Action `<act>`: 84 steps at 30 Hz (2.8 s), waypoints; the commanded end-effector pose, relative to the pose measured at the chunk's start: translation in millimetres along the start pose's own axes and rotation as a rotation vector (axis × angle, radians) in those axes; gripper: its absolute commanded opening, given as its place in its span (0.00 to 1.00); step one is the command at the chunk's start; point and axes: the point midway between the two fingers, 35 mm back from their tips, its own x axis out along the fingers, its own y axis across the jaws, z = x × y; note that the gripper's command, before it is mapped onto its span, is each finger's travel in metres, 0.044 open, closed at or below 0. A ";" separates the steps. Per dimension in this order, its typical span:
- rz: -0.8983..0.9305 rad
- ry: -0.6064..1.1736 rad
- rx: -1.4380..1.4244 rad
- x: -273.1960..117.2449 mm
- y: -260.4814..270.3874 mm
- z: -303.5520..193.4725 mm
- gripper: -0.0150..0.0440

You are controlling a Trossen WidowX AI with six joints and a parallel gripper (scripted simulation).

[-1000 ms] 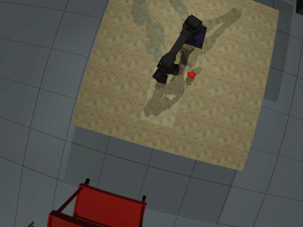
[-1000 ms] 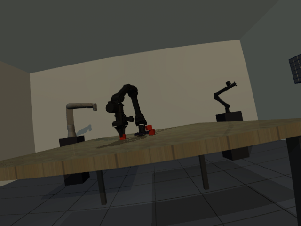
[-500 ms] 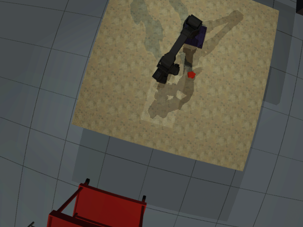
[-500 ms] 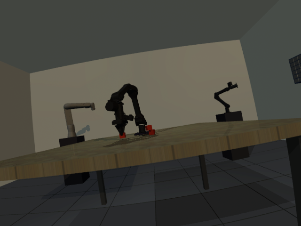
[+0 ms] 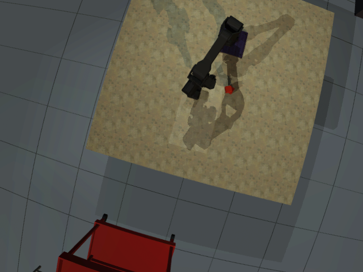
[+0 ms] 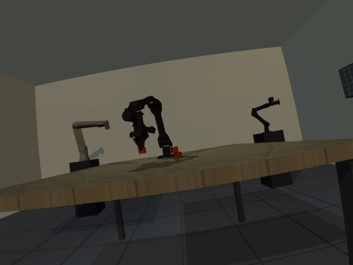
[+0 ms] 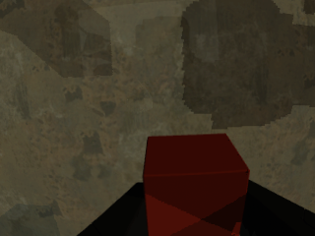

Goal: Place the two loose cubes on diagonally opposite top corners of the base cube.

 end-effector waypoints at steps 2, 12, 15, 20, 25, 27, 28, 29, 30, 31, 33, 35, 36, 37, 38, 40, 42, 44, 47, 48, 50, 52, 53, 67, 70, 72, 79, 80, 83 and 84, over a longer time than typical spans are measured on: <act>-0.008 0.001 -0.006 -19.6 -0.1 0.2 0.43; -0.008 0.001 -0.006 -50.8 4.3 1.5 0.43; -0.008 0.001 -0.006 -52.8 4.7 1.7 0.43; -0.008 0.000 0.091 -52.4 3.8 10.3 0.43; -0.008 -0.001 0.230 -51.8 2.9 22.5 0.43; -0.008 -0.002 0.285 -51.6 2.7 27.4 0.43; -0.008 -0.002 0.313 -51.5 2.6 29.8 0.43; -0.008 -0.003 0.340 -51.3 2.5 32.3 0.43; -0.008 -0.003 0.368 -51.2 2.5 34.7 0.43; -0.007 -0.003 0.396 -51.1 2.4 37.2 0.43; -0.007 -0.004 0.451 -50.8 2.4 42.0 0.43; -0.007 -0.004 0.507 -50.6 2.5 46.9 0.43; -0.007 -0.004 0.534 -50.5 2.6 49.3 0.43; -0.007 -0.005 0.562 -50.3 2.6 51.7 0.43; -0.007 -0.005 0.590 -50.2 2.7 54.1 0.43; -0.007 -0.005 0.645 -50.0 3.0 58.9 0.43; -0.006 -0.006 0.700 -49.7 3.3 63.7 0.43; -0.006 -0.006 0.756 -49.5 3.7 68.5 0.43; -0.005 -0.007 0.839 -49.1 4.5 75.6 0.43; -0.005 -0.008 0.867 -49.0 4.7 78.0 0.43; -0.005 -0.008 0.922 -48.7 5.3 82.7 0.43; -0.004 -0.008 0.977 -48.4 6.0 87.4 0.43; -0.004 -0.009 1.005 -48.3 6.4 89.7 0.43; 0.000 -0.012 1.393 -46.4 13.3 121.7 0.43; 0.001 -0.012 1.476 -46.0 15.2 128.4 0.43; 0.001 -0.013 1.531 -45.8 16.5 132.8 0.43; 0.004 -0.014 1.725 -44.8 21.7 148.0 0.43; 0.005 -0.014 1.753 -44.7 22.5 150.1 0.43; 0.006 -0.014 1.836 -44.2 25.0 156.5 0.43; 0.006 -0.014 1.864 -44.1 25.9 158.6 0.43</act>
